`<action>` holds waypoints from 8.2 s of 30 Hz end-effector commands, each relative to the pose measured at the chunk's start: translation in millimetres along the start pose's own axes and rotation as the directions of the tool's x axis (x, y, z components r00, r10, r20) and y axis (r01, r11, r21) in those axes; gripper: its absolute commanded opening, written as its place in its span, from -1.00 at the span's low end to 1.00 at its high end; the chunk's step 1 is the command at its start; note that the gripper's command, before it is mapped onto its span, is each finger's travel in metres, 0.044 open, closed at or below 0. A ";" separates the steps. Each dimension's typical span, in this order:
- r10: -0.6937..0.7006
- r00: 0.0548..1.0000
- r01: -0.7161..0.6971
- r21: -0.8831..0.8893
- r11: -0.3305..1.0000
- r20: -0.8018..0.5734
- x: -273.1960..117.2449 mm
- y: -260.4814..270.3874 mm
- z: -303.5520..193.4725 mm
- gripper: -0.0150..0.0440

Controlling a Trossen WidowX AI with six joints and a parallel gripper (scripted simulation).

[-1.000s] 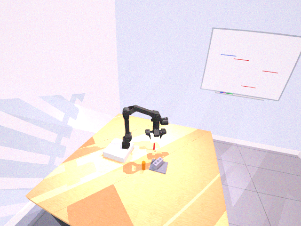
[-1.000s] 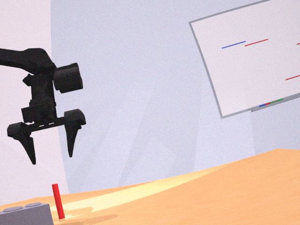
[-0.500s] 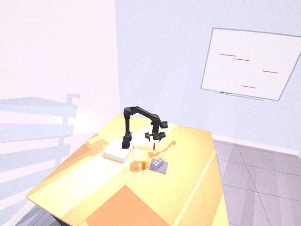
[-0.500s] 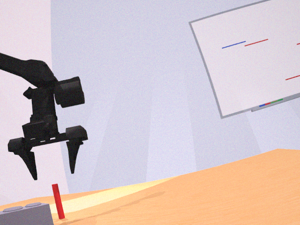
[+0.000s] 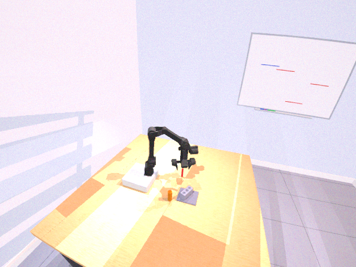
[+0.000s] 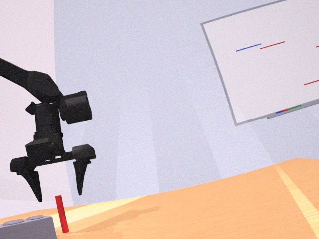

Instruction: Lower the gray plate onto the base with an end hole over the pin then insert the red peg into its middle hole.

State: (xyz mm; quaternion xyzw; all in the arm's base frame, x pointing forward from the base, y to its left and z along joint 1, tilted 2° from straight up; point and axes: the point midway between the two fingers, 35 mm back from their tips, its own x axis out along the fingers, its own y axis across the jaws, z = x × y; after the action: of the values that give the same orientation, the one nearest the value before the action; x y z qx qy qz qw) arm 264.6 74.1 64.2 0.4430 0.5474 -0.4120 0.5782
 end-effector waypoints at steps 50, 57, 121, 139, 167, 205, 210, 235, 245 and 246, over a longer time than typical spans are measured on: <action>-0.009 1.000 0.009 -0.006 1.000 0.003 13.2 -0.1 -0.1 -0.49; -0.009 1.000 0.009 -0.006 1.000 0.003 -8.1 2.8 -0.3 -0.49; -0.010 1.000 0.010 -0.006 1.000 0.013 -43.3 13.1 144.9 -0.49; -0.010 1.000 0.010 -0.007 1.000 0.019 -44.7 -3.3 199.0 -0.49; -0.010 1.000 0.010 -0.001 1.000 0.023 -44.9 -3.5 199.9 -0.49; -0.009 1.000 0.009 -0.005 1.000 0.024 -29.4 -2.1 198.8 -0.49; -0.009 1.000 0.009 -0.005 1.000 0.024 -29.4 -2.1 198.8 -0.49; -0.008 1.000 0.008 -0.002 1.000 0.024 -27.2 -4.4 198.5 -0.49; -0.008 1.000 0.008 -0.002 1.000 0.024 -27.2 -4.4 198.5 -0.14; -0.008 1.000 0.008 -0.002 1.000 0.024 -27.2 -4.4 198.5 -0.05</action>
State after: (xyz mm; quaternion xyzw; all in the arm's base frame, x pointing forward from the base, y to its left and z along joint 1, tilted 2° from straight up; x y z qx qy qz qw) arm 311.9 -118.5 92.5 0.4351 0.5426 -0.4191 0.5836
